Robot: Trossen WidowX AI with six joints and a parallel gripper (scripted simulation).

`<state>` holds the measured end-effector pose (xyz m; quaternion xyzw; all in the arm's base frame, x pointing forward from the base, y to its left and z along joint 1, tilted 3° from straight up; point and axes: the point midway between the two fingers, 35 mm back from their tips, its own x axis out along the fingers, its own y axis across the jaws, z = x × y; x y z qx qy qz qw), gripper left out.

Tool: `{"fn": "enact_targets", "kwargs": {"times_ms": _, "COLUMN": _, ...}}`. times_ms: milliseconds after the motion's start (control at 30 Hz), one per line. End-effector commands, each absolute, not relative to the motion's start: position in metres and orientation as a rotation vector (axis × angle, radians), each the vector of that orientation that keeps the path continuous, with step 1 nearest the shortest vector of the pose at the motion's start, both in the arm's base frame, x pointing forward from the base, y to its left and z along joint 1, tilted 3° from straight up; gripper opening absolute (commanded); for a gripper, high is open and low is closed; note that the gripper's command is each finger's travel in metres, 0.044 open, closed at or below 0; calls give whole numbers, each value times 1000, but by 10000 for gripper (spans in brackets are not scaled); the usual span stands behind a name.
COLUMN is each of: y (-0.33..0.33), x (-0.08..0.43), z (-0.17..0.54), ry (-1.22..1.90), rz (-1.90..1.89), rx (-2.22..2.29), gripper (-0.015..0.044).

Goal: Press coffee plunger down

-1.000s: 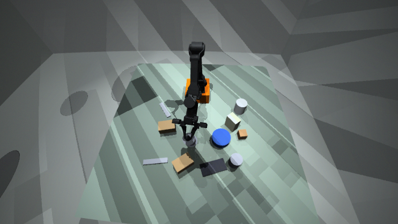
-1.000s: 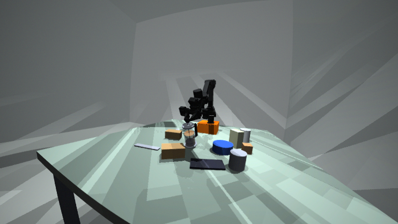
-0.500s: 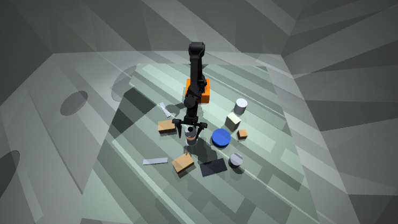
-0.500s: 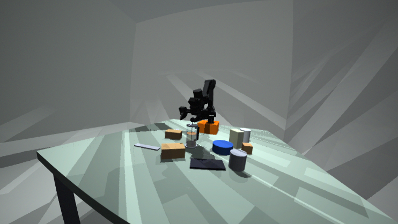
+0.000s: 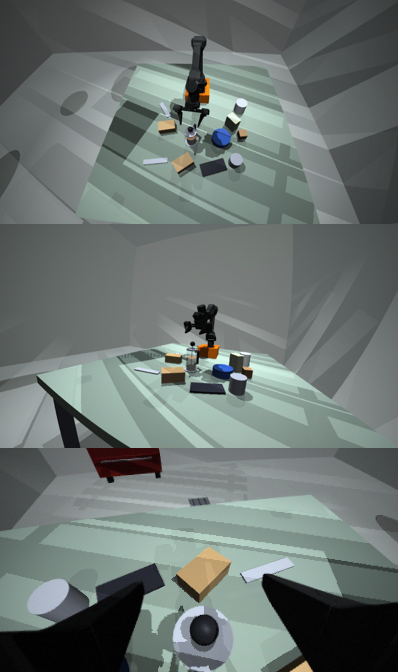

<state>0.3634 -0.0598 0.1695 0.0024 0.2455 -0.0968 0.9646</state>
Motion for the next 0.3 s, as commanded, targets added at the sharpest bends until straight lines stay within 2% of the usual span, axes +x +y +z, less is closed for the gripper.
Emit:
{"fn": "enact_targets", "kwargs": {"times_ms": 0, "y": -57, "x": 351, "z": 187, "ry": 487, "rz": -196, "rx": -3, "gripper": 440}}
{"fn": "enact_targets", "kwargs": {"times_ms": 267, "y": -57, "x": 351, "z": 185, "ry": 487, "rz": -196, "rx": -3, "gripper": 440}}
